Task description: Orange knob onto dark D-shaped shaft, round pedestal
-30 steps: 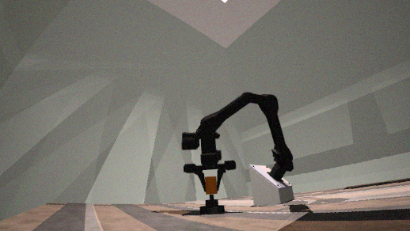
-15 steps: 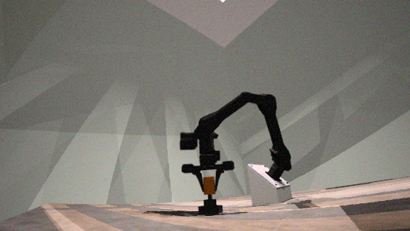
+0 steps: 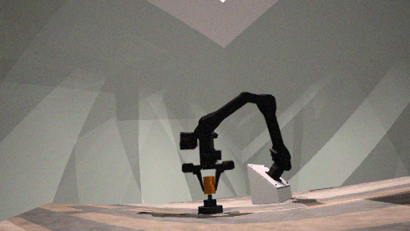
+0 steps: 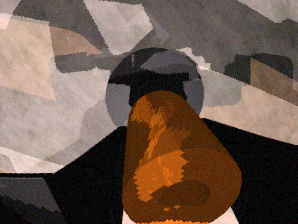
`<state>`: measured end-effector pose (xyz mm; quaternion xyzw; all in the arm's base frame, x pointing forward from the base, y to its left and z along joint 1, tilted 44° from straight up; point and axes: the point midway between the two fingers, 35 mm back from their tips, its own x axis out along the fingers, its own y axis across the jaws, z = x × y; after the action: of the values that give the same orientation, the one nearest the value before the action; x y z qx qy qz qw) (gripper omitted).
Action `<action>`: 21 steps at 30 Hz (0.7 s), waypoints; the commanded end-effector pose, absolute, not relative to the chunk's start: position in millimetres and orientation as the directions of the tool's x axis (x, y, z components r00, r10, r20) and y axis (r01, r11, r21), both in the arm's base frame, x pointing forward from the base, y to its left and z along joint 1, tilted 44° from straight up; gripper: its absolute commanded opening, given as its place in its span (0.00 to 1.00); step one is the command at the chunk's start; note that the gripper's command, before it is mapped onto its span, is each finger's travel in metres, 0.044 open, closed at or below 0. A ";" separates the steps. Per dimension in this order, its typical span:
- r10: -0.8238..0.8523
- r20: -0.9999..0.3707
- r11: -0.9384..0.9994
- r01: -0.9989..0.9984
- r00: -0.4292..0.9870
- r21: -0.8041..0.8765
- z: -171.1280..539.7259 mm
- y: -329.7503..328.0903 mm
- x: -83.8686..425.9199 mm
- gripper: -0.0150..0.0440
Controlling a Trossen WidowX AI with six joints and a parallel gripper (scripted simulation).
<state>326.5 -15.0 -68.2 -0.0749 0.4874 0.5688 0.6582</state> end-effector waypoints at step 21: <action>0.672 -0.731 0.261 -0.886 -0.118 0.383 -67.3 -16.7 328.0 0.25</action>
<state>326.6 -14.5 -69.5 -0.1153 0.4520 0.5973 0.6525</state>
